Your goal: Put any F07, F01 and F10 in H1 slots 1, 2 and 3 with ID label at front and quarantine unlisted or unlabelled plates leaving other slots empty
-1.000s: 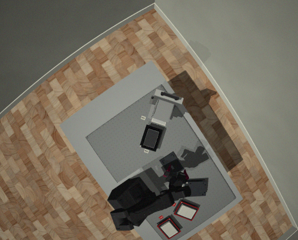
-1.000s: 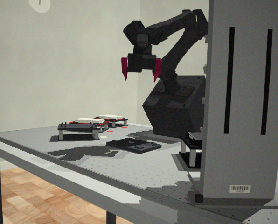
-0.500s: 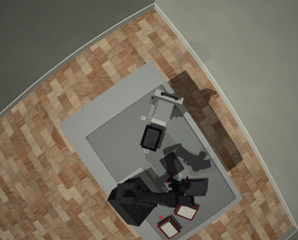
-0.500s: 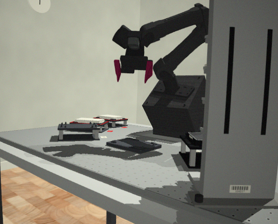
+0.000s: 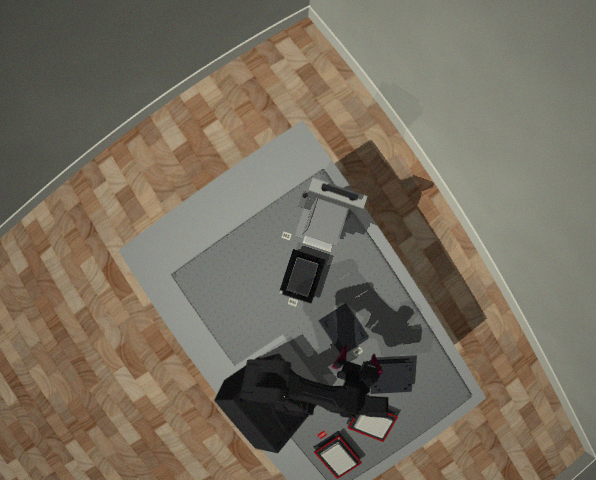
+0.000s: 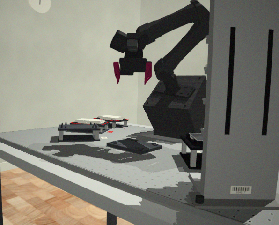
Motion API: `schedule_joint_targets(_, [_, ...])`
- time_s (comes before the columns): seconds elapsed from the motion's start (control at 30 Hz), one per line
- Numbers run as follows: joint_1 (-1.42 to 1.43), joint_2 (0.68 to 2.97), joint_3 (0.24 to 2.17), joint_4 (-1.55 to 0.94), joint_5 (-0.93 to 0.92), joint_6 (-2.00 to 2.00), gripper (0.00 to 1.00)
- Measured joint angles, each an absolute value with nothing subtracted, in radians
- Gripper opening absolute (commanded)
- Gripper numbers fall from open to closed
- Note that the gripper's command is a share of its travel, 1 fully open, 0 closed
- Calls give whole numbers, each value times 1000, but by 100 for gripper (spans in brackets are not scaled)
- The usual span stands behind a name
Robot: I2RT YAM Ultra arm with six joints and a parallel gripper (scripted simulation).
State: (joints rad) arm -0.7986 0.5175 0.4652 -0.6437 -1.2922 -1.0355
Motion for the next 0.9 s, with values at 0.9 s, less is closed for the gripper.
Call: schedule_joint_targets(0.9, [-808, 568, 427, -627, -1332, -1146, 100])
